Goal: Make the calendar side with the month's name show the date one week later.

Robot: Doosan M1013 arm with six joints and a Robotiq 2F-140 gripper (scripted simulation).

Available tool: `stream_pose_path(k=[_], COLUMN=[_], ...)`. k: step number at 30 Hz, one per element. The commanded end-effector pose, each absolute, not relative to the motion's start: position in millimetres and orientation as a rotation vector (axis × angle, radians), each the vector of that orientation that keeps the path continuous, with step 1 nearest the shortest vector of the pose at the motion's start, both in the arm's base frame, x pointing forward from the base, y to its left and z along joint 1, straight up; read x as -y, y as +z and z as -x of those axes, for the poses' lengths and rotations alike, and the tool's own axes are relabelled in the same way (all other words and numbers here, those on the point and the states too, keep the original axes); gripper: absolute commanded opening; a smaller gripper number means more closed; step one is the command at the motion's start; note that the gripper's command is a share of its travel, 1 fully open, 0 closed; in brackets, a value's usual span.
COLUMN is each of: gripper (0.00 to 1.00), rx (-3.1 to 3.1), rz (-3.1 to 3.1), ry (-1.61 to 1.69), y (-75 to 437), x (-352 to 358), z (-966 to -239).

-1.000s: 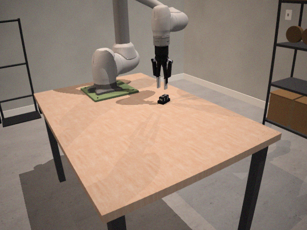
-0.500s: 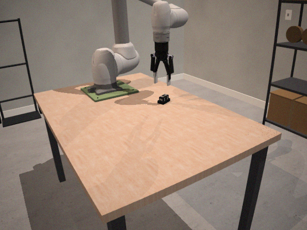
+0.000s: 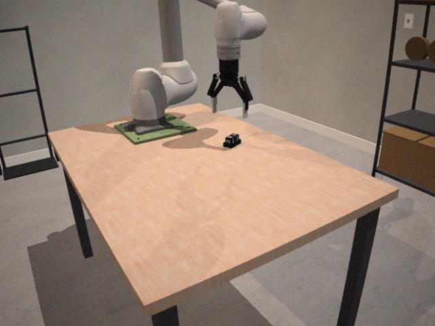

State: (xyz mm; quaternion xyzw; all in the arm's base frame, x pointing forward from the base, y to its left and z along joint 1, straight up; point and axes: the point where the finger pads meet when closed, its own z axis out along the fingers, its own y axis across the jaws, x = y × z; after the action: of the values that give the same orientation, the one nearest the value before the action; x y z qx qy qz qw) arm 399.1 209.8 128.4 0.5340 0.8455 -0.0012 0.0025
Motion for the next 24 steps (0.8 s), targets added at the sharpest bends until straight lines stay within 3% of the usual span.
stream_pose_path(k=[1,24], gripper=[1.0,1.0], rx=[-2.652,-2.652], rz=[-1.675,-1.675], ry=[-0.004,-0.004], y=[128,178], x=[-210,-210], z=[-399,-399])
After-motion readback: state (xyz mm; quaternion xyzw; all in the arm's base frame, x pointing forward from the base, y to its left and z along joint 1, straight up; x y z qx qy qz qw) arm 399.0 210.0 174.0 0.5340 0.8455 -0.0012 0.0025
